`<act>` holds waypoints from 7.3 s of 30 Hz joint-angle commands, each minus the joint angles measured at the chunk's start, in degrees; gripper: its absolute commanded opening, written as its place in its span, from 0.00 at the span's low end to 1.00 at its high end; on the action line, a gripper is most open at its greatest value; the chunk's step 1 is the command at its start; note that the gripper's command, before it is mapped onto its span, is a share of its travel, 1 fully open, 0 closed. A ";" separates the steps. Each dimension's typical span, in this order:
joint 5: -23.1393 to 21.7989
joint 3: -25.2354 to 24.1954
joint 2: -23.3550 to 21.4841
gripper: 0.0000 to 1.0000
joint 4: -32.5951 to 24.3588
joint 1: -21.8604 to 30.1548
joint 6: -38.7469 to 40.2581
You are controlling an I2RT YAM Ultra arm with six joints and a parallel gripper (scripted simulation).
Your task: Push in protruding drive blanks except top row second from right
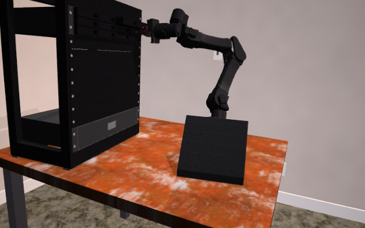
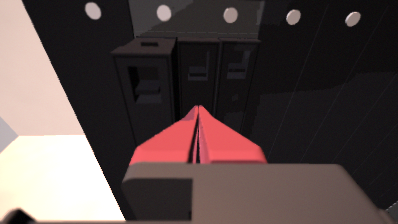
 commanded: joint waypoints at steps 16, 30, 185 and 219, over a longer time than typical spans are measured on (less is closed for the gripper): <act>-4.60 3.96 2.73 0.00 1.72 -1.00 0.07; -4.60 3.96 2.73 0.00 1.72 -1.00 0.07; -0.46 5.96 0.66 0.00 -1.95 3.21 -0.52; -0.91 6.99 1.83 0.00 -1.86 2.75 -0.44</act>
